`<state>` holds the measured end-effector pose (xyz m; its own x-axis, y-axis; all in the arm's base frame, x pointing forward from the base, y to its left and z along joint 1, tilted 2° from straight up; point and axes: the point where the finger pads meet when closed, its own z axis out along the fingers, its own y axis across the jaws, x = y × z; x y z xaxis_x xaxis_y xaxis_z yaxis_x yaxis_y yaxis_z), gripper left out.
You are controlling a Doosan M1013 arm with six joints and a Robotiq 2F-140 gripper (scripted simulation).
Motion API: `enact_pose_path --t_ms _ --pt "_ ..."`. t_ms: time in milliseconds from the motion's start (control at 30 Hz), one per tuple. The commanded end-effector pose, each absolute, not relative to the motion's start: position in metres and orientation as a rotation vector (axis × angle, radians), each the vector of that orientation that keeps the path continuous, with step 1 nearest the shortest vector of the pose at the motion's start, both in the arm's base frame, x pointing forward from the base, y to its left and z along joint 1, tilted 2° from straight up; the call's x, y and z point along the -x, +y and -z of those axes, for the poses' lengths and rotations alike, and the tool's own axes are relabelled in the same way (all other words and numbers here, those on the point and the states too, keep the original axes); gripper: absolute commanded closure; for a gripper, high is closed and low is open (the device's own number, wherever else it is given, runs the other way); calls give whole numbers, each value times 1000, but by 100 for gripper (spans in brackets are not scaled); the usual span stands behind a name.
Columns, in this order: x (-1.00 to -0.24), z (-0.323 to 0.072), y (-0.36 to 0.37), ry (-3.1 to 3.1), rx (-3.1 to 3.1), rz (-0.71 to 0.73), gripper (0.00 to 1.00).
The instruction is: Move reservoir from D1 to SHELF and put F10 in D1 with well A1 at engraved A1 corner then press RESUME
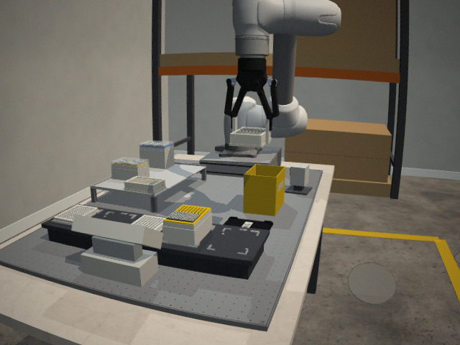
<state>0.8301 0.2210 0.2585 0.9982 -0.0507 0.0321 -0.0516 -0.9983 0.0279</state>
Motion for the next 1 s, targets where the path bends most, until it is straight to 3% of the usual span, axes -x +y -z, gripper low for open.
enact_pose_path --t_ms 0,967 --pt "-838 -259 221 -79 -3112 -49 100" --pt "-897 -261 218 -79 -3112 -49 100"
